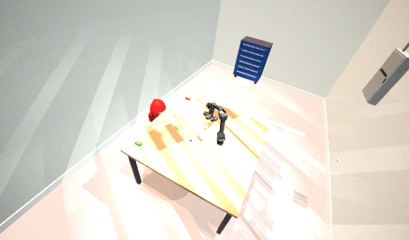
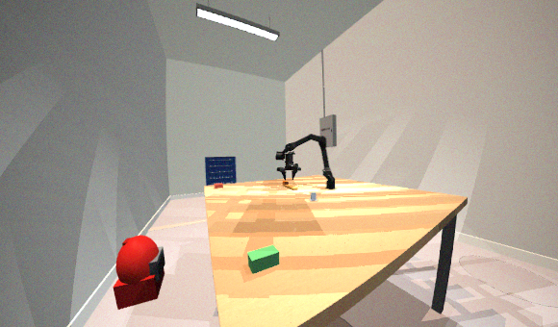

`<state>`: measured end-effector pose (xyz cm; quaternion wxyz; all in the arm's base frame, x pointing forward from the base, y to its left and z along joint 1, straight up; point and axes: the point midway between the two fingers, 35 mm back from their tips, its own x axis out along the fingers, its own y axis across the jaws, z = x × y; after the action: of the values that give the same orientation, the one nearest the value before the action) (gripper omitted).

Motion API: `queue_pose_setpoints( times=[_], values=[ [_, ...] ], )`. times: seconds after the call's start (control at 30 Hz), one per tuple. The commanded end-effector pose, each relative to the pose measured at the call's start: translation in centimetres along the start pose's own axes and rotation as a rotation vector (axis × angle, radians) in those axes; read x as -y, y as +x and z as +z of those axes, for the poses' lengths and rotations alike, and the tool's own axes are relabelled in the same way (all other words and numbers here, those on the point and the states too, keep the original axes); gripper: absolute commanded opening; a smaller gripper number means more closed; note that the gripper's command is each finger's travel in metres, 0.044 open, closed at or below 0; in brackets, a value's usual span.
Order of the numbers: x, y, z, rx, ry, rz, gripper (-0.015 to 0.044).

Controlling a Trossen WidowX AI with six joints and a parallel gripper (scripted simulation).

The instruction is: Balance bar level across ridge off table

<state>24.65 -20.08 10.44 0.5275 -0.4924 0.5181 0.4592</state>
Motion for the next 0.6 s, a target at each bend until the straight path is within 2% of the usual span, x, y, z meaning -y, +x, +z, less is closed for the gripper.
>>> queue_pose_setpoints(
  times=[0.0,0.57],
  values=[
    [-0.6,3.0,0.3,0.008,-0.004,0.023,0.0315],
    [-0.6,4.3,0.3,0.008,-0.004,0.023,0.0315]
  ],
)
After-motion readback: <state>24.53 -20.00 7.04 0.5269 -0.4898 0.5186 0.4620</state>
